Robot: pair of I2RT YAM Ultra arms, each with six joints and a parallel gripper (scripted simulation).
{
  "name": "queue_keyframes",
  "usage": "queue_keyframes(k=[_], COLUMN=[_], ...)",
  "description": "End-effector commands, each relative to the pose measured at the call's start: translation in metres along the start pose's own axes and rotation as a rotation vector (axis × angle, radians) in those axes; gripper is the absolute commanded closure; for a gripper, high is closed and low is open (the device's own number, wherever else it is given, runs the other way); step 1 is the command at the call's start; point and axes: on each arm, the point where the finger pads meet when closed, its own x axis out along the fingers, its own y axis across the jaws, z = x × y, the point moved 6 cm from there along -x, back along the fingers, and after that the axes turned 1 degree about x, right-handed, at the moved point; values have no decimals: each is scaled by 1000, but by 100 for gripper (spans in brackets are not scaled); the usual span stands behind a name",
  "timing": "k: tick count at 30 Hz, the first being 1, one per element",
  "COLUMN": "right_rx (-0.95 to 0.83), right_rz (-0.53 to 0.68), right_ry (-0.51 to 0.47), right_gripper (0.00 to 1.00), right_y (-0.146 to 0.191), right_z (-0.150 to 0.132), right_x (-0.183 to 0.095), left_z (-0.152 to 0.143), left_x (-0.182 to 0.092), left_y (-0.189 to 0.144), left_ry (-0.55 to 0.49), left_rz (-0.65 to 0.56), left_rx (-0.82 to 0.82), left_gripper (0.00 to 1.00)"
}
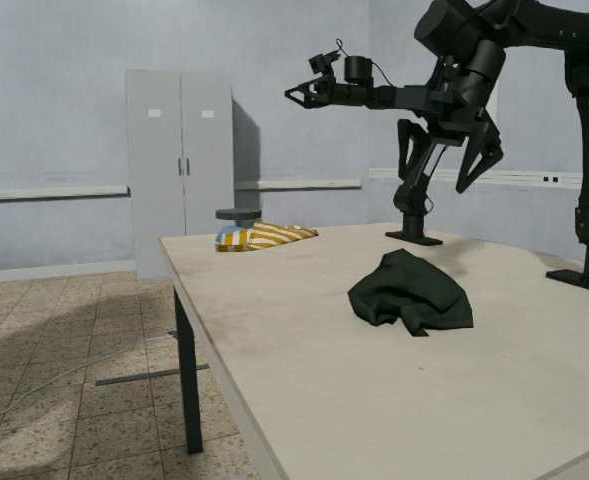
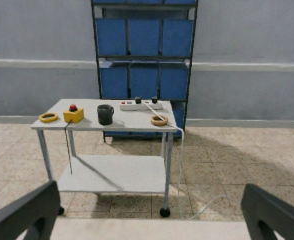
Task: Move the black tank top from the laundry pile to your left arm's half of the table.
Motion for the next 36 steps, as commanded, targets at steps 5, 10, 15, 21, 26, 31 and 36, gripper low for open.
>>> queue_keyframes(k=[5,10,15,21,26,31,36], right_rx=[-3,-3,-3,-3,-3,-3,-3], right_rz=[-11,-11,-11,-11,-11,-11,-11], right_ry=[-95,-95,-95,-95,-95,-95,-95], right_gripper=[8,8,8,8,8,8,8], right_y=[-4,-4,-4,-4,-4,-4,-4], right_z=[32,32,32,32,32,32,32], right_x=[-9,-9,-9,-9,-9,-9,-9], left_z=[15,21,28,18,2,-3,-1], left_x=[-20,-69,-106,-148,-176,-158,-195], left_y=[-9,-17,-23,-23,-20,-19,-18], left_ry=[-294,-469,-681,-940,-1131,-1068,-1130], left_rz=[-91,-146,-184,-212,-214,-210,-240], left_rx=[130,166,227,308,364,362,324], left_gripper=[8,8,8,8,8,8,8])
